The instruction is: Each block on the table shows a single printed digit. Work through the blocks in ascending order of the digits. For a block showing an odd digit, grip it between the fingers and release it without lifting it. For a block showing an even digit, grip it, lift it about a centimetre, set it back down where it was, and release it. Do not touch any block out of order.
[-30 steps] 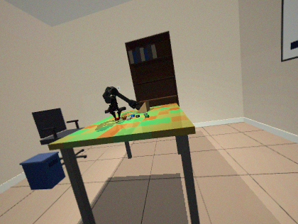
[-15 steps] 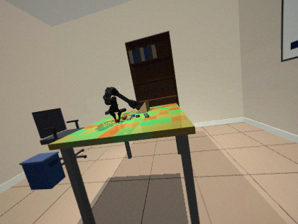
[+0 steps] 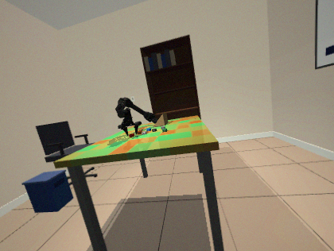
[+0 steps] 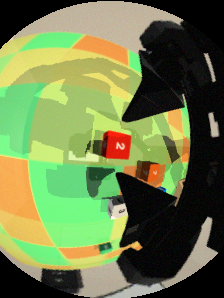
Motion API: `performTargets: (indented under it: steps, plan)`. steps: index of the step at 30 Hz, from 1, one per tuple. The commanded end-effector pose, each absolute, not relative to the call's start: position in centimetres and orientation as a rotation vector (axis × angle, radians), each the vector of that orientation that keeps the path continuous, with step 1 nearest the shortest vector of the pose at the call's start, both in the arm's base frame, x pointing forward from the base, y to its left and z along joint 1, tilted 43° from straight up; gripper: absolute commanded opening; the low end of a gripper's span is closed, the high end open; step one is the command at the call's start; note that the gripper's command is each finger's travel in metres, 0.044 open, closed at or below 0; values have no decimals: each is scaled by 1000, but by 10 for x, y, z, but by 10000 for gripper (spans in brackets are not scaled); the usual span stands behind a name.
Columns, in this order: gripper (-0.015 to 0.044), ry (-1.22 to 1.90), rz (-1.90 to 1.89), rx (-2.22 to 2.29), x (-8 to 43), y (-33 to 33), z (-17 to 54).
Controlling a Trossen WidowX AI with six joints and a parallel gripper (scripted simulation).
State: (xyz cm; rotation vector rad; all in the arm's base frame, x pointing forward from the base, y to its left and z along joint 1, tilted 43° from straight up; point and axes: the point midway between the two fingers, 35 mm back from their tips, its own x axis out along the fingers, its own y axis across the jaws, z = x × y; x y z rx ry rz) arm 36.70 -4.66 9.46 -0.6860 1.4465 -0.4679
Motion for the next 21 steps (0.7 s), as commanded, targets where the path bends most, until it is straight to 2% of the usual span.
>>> performTargets:
  steps: [1, 8, 18, 21]
  plan:
    - [400, 1448, -467, -693, 367, -47, 94]
    - [400, 1449, -466, -692, 364, -23, 121]
    - [138, 1464, -389, -785, 356, 32, 179]
    - [120, 1464, -389, -785, 356, 32, 179]
